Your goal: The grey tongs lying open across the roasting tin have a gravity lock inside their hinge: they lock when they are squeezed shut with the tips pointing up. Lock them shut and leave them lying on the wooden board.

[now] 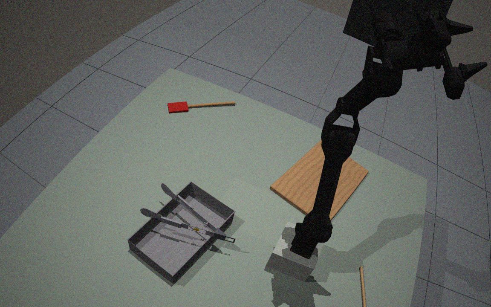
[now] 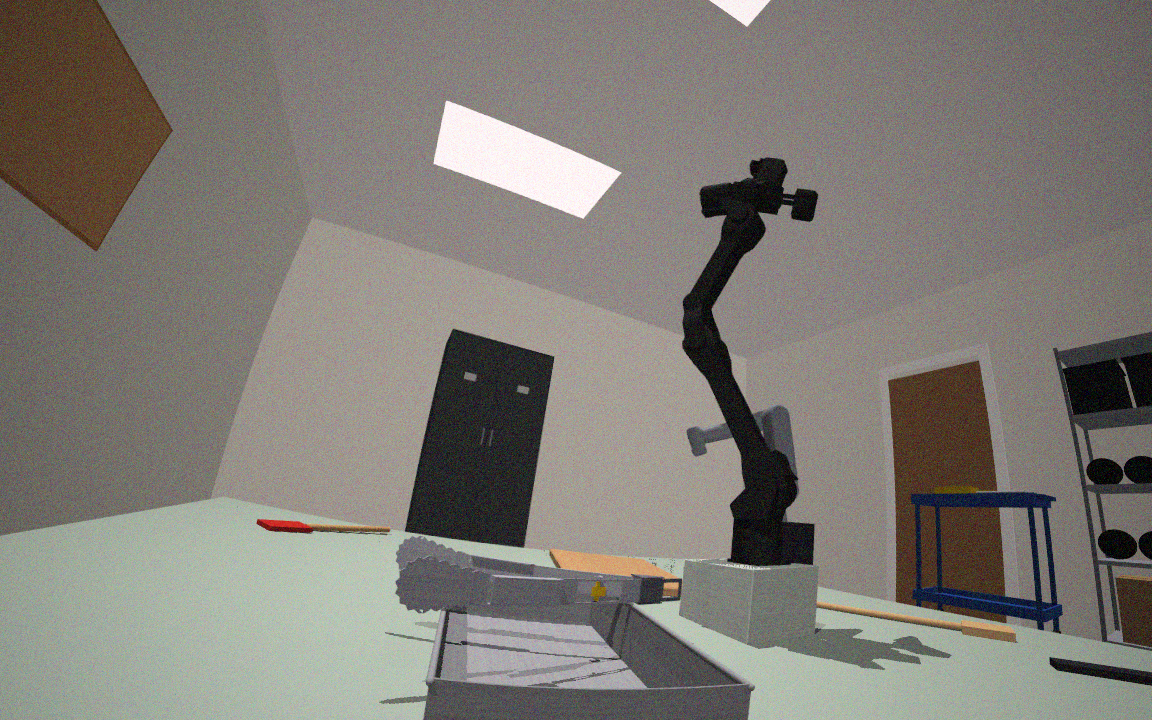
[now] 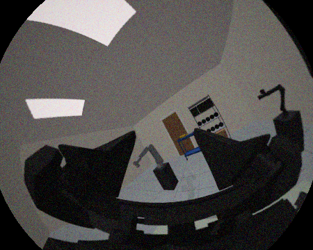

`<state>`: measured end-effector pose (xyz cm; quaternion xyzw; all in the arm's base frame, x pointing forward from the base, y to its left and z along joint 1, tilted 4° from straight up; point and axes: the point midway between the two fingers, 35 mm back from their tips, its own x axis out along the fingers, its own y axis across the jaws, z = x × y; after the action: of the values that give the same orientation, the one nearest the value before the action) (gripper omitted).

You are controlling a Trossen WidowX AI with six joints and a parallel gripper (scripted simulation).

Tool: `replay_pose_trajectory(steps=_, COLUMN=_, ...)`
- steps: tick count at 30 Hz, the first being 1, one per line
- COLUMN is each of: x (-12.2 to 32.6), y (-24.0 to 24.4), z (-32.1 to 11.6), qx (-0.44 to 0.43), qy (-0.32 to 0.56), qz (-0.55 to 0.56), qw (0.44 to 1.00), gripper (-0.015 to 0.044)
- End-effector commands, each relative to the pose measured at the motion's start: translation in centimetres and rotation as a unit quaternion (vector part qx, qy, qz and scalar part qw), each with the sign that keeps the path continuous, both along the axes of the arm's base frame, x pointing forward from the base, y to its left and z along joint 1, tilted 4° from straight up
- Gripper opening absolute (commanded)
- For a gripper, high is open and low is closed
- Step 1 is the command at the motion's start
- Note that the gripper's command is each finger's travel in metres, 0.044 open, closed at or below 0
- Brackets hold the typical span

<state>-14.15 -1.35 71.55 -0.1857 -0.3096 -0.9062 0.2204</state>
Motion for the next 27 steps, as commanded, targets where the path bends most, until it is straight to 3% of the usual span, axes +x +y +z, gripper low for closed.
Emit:
replay_pose_trajectory(steps=1, x=0.0, y=0.0, z=0.0, qx=0.000, qy=0.000, qz=0.000, qw=1.000, gripper=0.0426)
replay_pose_trajectory(steps=10, x=-1.1, y=5.0, z=-0.4, qx=-0.046, qy=0.005, qz=-0.071, qw=0.996, gripper=0.0440)
replay_pose_trajectory(steps=19, x=-0.9, y=15.5, z=-2.4, qx=-0.116, qy=0.013, qz=-0.222, qw=0.968, gripper=0.0440)
replay_pose_trajectory(steps=27, x=2.8, y=26.0, z=-6.4, qx=-0.191, qy=0.013, qz=-0.381, qw=0.905, gripper=0.0440)
